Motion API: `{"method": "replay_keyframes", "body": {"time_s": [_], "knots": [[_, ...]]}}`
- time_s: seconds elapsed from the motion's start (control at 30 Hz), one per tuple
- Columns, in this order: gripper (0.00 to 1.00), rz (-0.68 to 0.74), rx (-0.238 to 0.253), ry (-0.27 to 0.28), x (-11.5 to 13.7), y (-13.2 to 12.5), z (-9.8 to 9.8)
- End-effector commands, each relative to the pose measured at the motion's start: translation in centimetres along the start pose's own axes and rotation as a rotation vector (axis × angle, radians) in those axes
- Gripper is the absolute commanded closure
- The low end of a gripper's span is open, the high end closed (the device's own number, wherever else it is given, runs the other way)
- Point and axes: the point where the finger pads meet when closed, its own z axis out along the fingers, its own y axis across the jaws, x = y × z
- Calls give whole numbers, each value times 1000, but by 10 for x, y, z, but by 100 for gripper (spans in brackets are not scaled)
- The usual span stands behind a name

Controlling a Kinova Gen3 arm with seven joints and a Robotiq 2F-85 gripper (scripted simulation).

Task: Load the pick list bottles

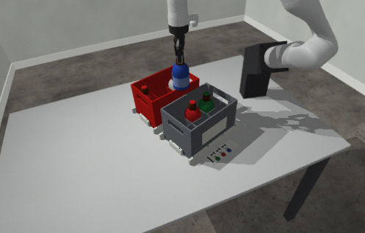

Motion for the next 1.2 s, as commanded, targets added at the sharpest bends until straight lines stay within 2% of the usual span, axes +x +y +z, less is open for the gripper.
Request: {"method": "replay_keyframes", "body": {"time_s": [0.0,1.17], "knots": [[90,0,1,-2,-1,5,-1],[90,0,1,-2,-4,67,-1]]}}
